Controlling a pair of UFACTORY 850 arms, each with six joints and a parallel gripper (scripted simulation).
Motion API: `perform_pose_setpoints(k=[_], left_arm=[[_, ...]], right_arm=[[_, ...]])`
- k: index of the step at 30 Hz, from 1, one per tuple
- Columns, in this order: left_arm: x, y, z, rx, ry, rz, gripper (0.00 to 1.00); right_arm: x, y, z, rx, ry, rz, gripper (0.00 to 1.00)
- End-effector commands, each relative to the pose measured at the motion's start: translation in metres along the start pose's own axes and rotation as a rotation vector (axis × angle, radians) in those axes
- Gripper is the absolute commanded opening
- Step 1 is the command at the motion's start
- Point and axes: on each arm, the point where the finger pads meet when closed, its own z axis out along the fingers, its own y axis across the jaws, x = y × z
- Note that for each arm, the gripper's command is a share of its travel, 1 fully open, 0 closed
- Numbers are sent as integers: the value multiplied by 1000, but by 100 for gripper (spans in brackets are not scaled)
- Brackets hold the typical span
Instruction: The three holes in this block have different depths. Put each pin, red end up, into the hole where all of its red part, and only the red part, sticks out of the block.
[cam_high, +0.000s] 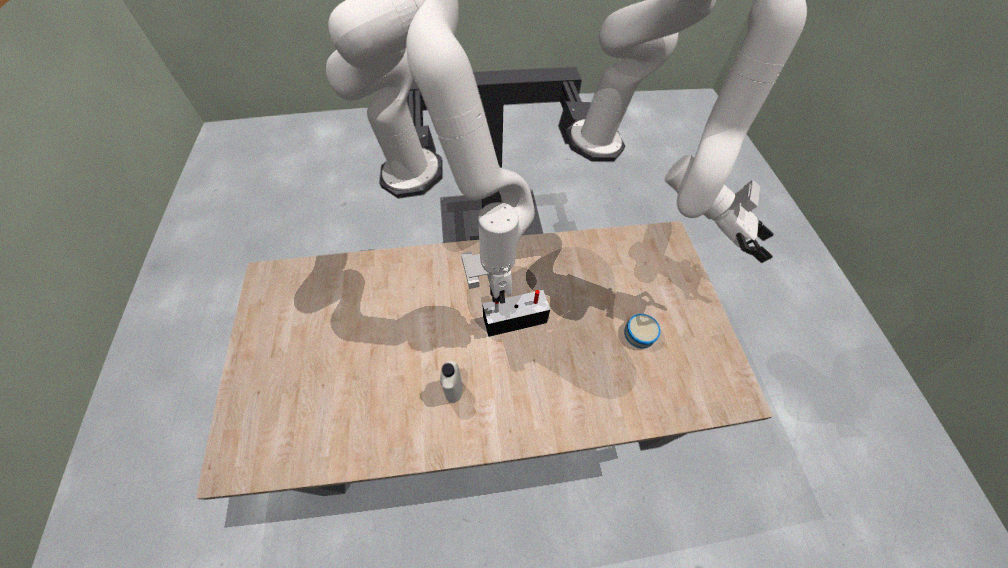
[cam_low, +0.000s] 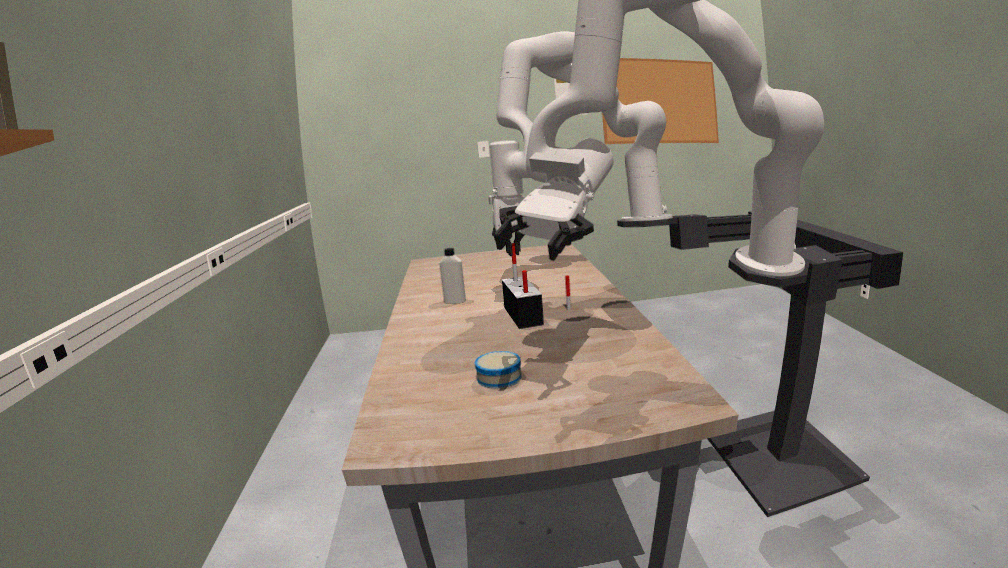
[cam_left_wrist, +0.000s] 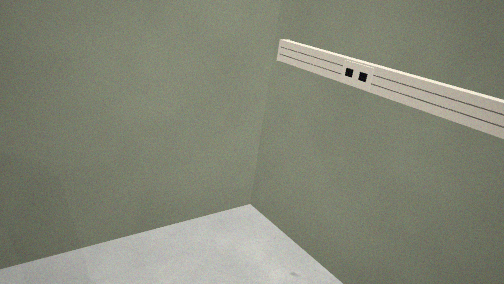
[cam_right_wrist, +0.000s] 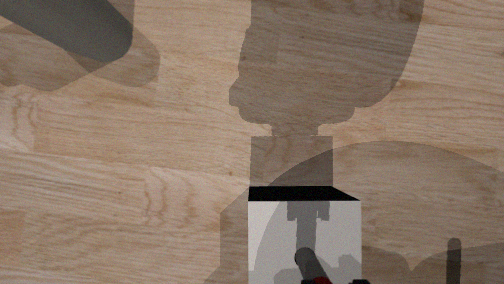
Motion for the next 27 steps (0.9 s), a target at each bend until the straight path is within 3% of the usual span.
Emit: perform_pose_setpoints(k=[1, 27], left_arm=[[1, 1, 0, -1, 2, -1, 100], [1, 1, 0, -1, 2, -1, 100]], right_arm=[[0, -1, -1, 1, 0, 0, 0], [-1, -2, 3, 2, -1, 0, 0]])
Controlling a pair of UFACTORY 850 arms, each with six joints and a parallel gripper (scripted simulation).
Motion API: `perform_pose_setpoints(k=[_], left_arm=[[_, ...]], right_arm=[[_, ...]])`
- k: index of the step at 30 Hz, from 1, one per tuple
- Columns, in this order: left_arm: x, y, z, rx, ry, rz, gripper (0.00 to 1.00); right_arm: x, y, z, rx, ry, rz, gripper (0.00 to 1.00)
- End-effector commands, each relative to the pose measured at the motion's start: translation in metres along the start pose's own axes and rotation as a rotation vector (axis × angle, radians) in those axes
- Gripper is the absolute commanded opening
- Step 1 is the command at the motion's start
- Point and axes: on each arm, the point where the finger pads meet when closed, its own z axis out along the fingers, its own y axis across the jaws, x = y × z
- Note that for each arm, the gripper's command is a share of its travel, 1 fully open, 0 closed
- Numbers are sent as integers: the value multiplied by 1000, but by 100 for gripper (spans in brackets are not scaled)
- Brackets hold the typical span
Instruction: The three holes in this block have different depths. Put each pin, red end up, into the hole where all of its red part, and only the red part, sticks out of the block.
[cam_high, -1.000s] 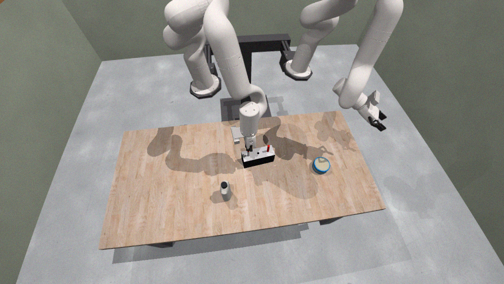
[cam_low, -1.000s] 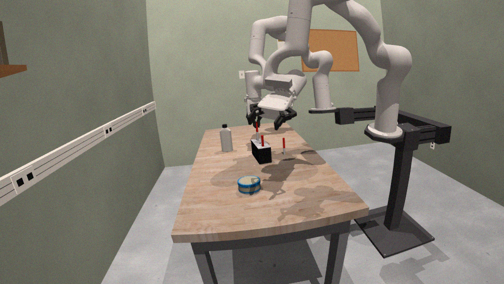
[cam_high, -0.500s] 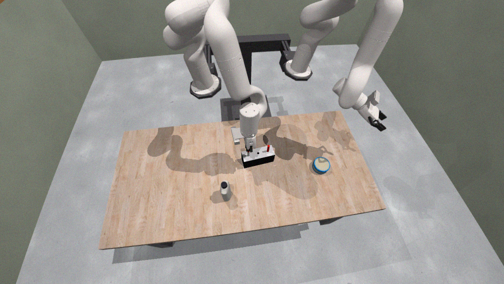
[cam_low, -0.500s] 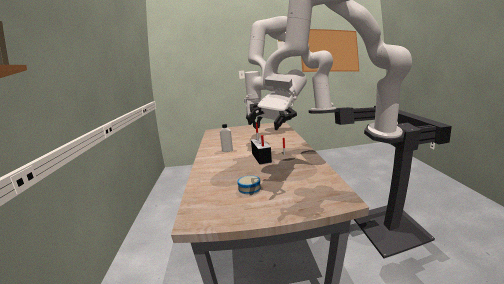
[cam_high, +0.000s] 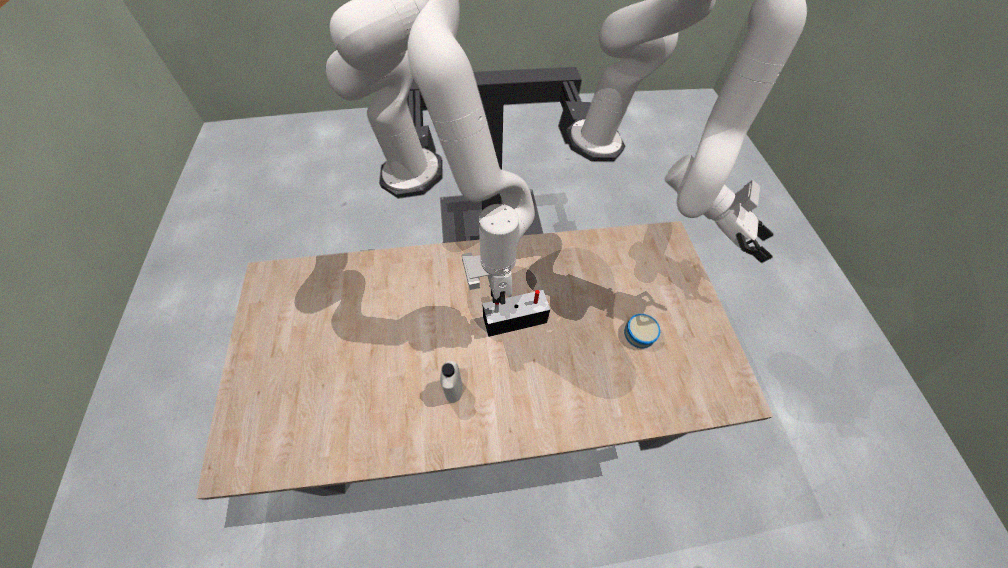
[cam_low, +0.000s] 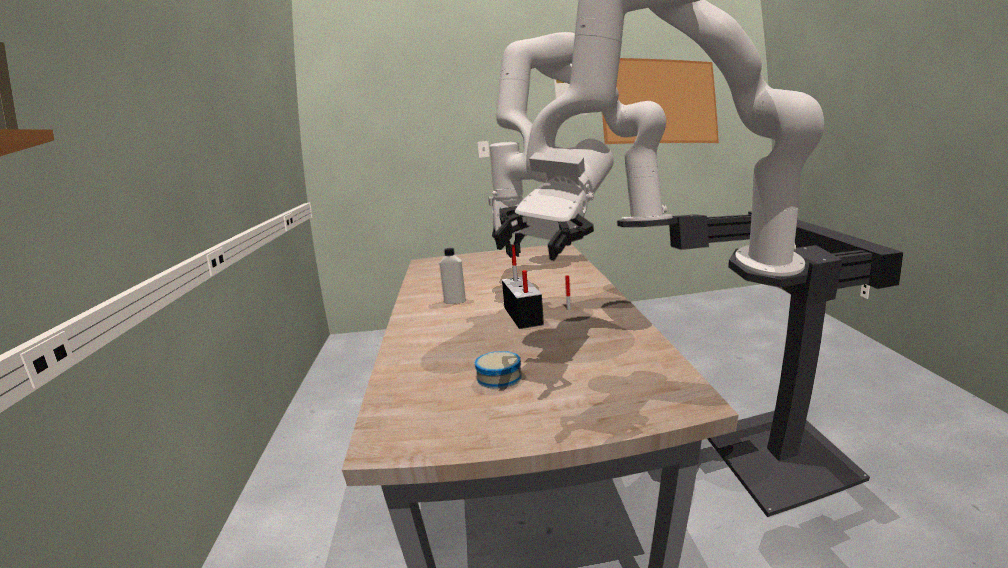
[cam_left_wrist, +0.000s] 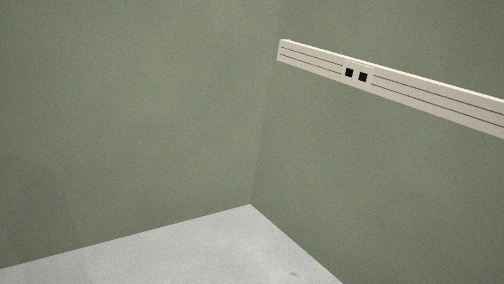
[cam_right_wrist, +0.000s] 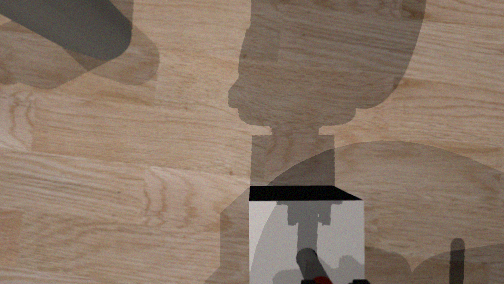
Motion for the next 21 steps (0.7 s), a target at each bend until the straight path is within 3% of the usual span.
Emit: perform_pose_setpoints(k=[1, 21], left_arm=[[1, 1, 0, -1, 2, -1, 100], [1, 1, 0, -1, 2, -1, 100]], right_arm=[[-1, -1, -1, 3, -1, 0, 0], [0, -1, 3, 2, -1, -1, 0]])
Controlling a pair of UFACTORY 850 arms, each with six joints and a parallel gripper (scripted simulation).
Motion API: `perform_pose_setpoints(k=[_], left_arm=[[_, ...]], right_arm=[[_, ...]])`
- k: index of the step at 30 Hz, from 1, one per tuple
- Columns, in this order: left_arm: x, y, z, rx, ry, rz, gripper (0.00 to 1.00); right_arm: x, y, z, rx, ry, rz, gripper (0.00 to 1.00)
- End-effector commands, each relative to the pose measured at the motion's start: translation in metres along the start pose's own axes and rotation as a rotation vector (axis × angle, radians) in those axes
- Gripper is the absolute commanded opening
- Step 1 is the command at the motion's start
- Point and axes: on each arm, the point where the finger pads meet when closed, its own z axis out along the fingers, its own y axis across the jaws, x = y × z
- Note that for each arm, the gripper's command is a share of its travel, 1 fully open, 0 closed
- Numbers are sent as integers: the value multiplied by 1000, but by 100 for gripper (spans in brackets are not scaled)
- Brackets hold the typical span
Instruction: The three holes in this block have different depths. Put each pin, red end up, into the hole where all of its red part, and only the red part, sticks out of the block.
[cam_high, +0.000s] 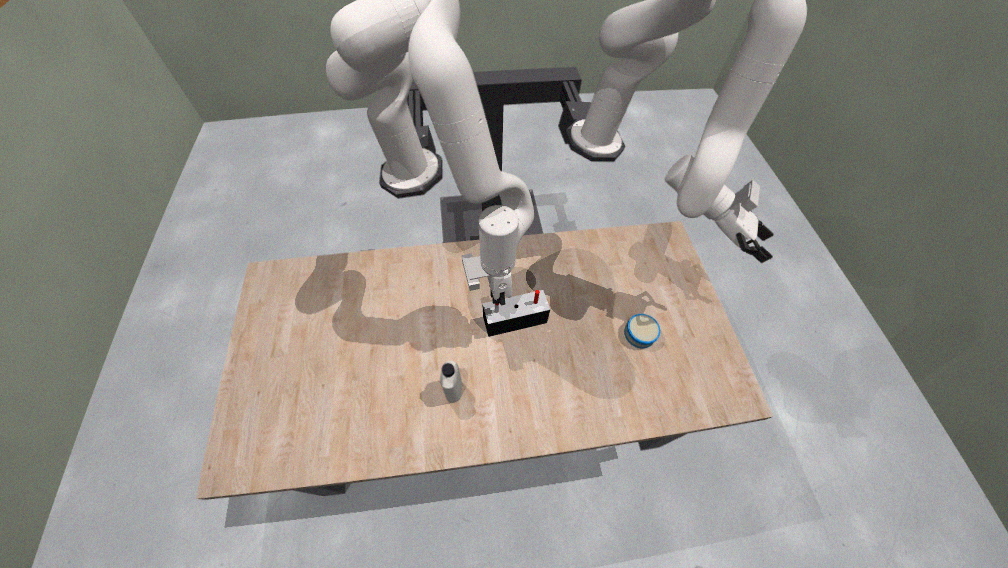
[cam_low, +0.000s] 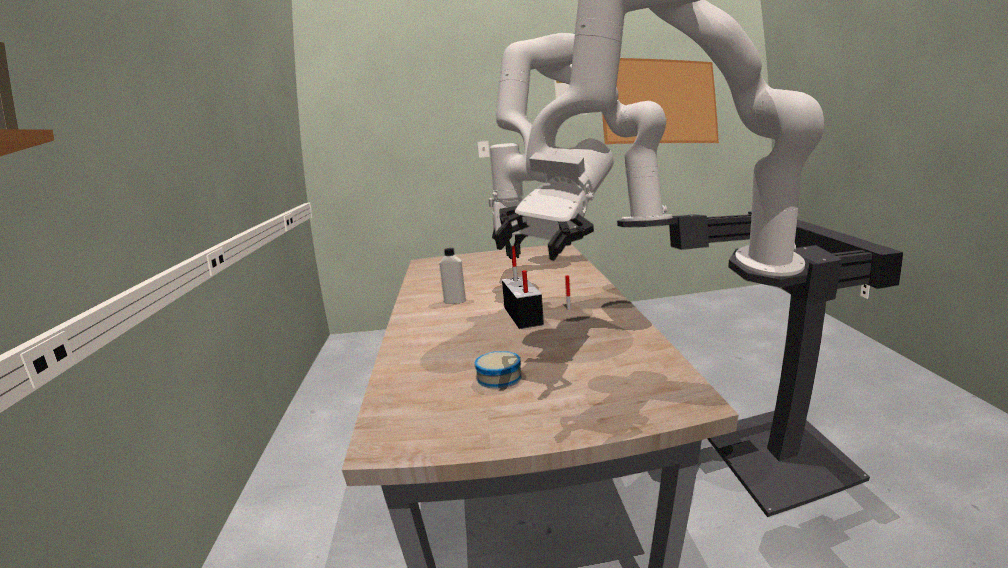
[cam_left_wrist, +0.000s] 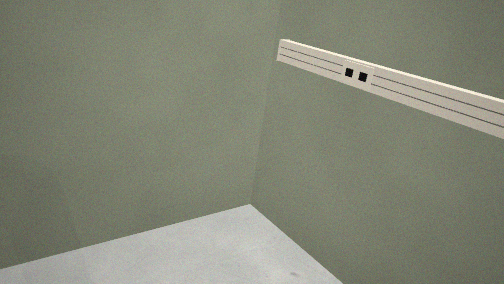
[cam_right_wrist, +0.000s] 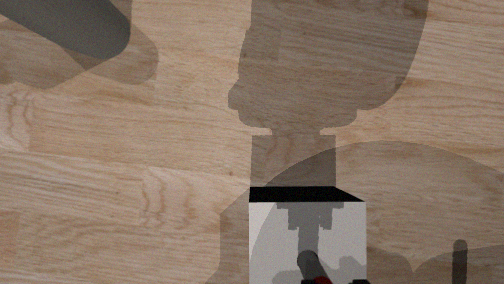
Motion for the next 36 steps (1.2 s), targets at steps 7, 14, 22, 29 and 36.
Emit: perform_pose_setpoints(k=[7, 14, 22, 29, 36], left_arm=[[1, 1, 0, -1, 2, -1, 100], [1, 1, 0, -1, 2, -1, 100], [1, 1, 0, -1, 2, -1, 100], [1, 1, 0, -1, 2, -1, 100], [1, 1, 0, -1, 2, -1, 100]], right_arm=[[-1, -1, -1, 2, -1, 1, 0], [-1, -1, -1, 2, -1, 1, 0], [-1, 0, 0, 2, -1, 0, 0], [-1, 0, 3, 2, -1, 0, 0], [-1, 0, 3, 2, -1, 0, 0]])
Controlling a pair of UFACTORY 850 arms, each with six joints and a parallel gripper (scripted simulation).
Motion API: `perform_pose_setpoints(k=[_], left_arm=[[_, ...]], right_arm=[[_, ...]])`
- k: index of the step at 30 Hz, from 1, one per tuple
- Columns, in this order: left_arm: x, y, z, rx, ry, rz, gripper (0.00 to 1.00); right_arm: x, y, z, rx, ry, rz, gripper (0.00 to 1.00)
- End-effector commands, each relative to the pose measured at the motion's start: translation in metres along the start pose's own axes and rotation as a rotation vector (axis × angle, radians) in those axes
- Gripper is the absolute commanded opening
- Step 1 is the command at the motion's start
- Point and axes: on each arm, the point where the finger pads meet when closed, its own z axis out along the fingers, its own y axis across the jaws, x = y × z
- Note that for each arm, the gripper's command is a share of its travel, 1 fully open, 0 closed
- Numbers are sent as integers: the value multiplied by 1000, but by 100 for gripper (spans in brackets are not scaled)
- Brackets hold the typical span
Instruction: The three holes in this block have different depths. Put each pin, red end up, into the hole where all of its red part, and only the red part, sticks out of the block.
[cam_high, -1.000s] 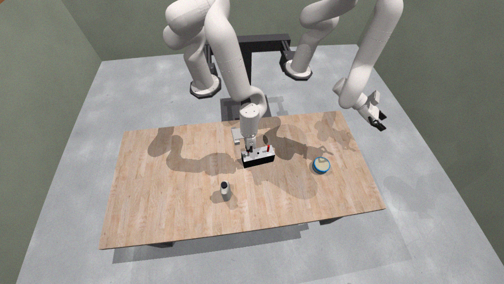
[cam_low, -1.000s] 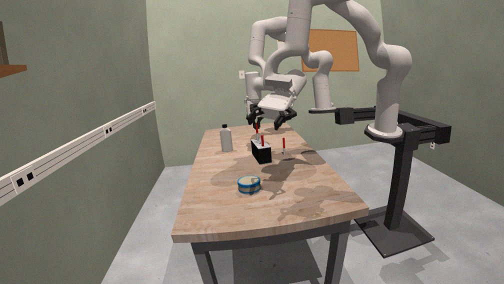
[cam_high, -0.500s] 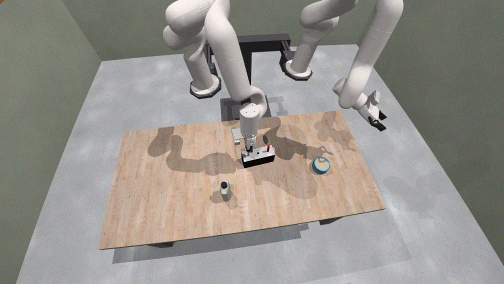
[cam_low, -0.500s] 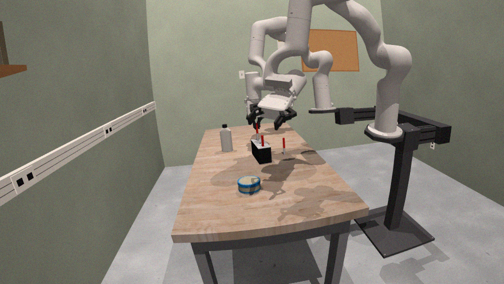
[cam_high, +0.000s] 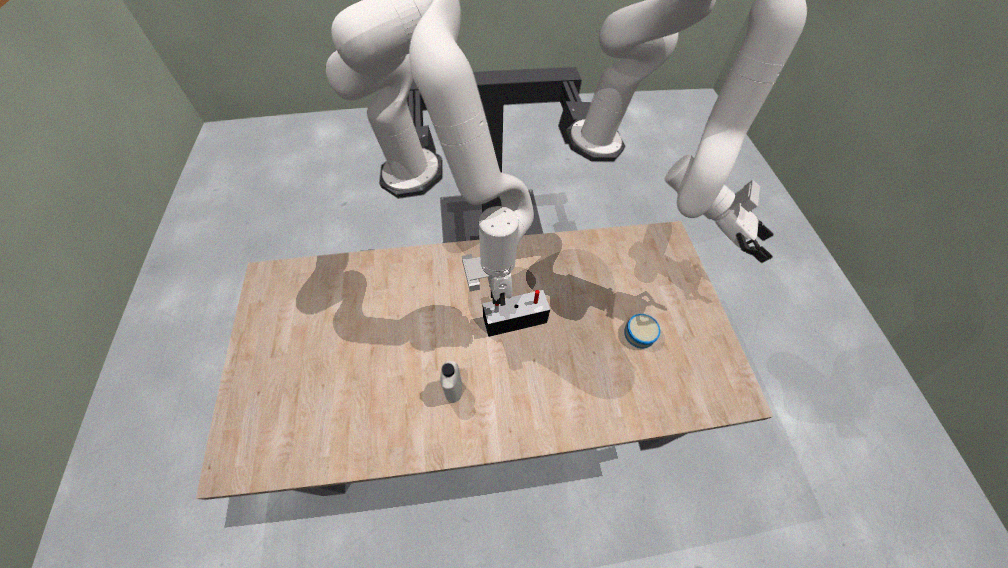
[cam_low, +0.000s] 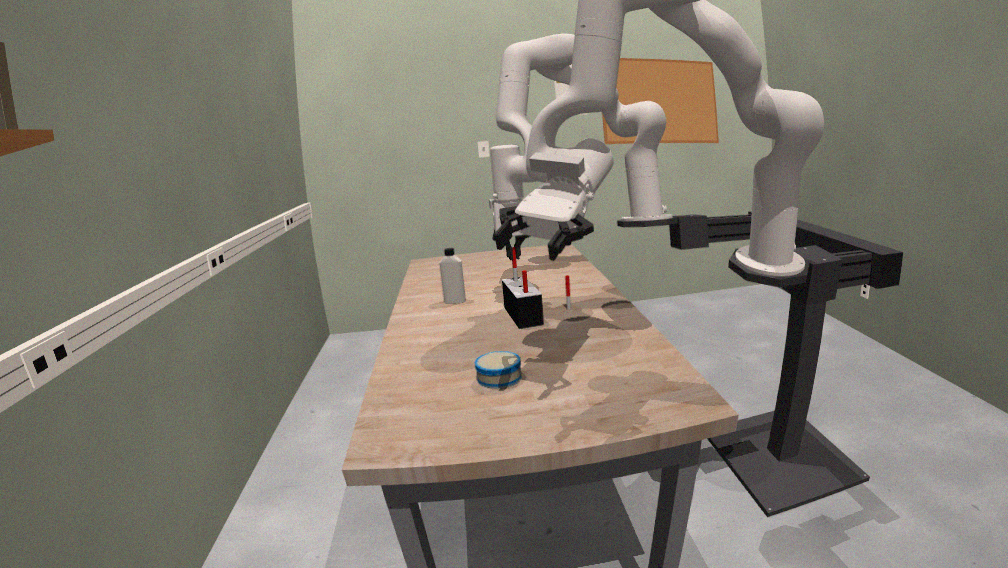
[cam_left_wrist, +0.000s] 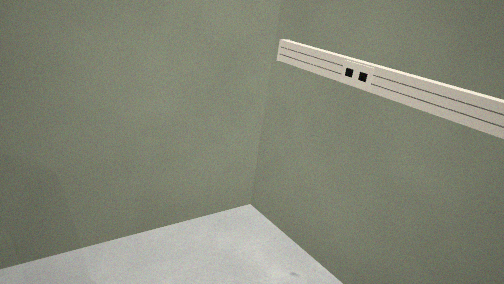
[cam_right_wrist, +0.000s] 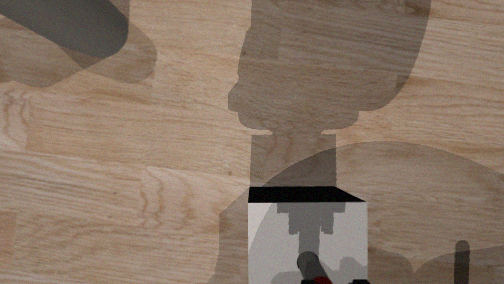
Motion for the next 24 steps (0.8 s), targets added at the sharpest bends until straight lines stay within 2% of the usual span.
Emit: perform_pose_setpoints(k=[1, 24], left_arm=[[1, 1, 0, -1, 2, -1, 100], [1, 1, 0, -1, 2, -1, 100]], right_arm=[[0, -1, -1, 2, 0, 0, 0], [0, -2, 3, 2, -1, 0, 0]])
